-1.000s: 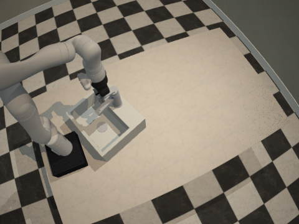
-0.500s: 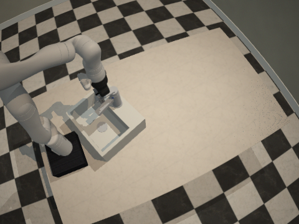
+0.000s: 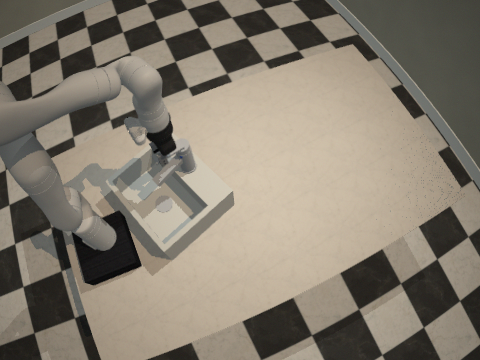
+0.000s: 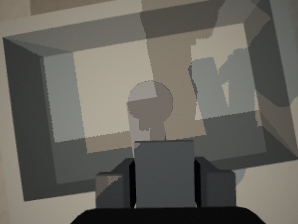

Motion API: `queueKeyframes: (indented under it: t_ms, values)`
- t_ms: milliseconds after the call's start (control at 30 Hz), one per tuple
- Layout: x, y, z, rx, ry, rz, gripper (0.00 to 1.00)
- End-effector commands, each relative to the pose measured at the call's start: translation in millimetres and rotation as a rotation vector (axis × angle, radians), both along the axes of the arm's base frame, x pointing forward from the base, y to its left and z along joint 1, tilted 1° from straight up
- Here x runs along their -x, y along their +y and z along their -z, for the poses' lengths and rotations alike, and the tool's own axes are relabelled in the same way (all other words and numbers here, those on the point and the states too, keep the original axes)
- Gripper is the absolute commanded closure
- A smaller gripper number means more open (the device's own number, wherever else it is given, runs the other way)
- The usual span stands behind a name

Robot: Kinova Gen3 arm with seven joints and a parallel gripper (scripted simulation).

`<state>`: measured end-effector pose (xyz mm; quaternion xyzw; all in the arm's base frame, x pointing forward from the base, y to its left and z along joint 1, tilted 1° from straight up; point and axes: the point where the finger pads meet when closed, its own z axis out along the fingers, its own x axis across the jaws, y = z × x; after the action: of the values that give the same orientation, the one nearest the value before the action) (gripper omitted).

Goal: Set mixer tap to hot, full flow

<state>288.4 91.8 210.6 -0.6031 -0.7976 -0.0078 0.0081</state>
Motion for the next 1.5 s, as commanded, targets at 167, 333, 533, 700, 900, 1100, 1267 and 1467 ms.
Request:
queueKeyframes:
  t_ms: [167, 333, 533, 700, 900, 1100, 1267, 1467]
  values:
    - [-0.3, 0, -0.4, 0.0, -0.001, 0.0, 1.0]
    - [-0.3, 0, -0.4, 0.0, -0.001, 0.0, 1.0]
    - [-0.3, 0, -0.4, 0.0, -0.001, 0.0, 1.0]
    - [-0.3, 0, -0.4, 0.0, -0.001, 0.003, 1.0]
    - [0.0, 2, -0.4, 0.0, -0.001, 0.021, 1.0]
    - [0.4, 3, -0.5, 0.0, 0.0, 0.044, 1.0]
    - [1.1, 6, -0.6, 0.0, 0.001, 0.089, 1.0]
    - [1.9, 11, -0.7, 0.0, 0.002, 0.162, 1.0]
